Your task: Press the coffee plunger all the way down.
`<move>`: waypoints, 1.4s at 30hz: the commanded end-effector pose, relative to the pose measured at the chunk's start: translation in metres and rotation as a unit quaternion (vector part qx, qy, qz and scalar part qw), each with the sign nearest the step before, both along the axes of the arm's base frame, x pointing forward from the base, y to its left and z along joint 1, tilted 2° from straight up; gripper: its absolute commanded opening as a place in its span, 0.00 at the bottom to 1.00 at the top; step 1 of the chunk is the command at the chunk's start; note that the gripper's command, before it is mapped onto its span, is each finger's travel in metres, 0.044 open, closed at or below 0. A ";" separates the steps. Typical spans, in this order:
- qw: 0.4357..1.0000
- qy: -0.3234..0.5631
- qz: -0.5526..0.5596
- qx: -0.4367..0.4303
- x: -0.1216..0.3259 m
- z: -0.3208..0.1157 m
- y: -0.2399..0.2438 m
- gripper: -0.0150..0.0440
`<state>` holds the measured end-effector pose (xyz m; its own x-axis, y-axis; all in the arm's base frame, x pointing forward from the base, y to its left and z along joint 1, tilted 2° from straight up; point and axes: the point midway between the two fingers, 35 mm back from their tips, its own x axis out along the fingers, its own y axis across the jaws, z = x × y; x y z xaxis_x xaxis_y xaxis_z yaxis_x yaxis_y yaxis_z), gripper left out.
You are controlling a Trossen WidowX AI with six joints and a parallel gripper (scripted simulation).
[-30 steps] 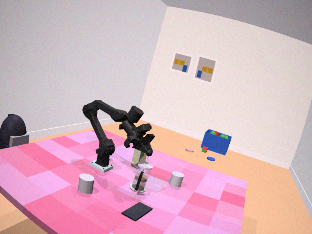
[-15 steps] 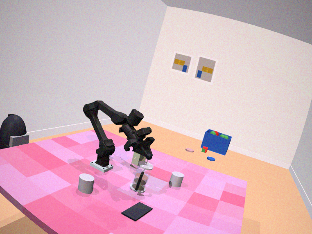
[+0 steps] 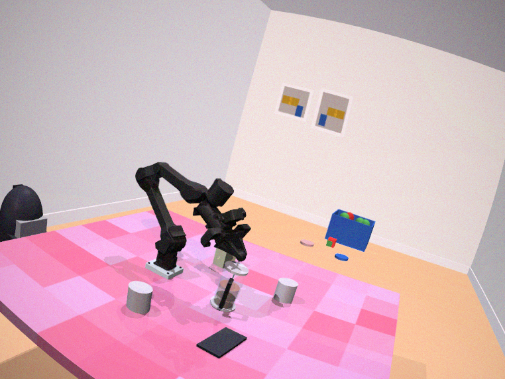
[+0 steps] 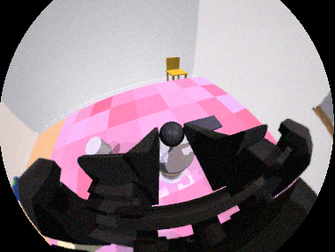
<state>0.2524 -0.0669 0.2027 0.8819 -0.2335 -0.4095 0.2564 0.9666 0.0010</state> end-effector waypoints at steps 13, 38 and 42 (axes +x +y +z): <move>1.000 0.020 0.002 0.003 0.003 -0.012 -0.001 0.47; 1.000 0.010 0.000 0.003 0.004 -0.006 -0.001 0.47; 1.000 0.010 0.000 0.003 0.004 -0.006 -0.001 0.47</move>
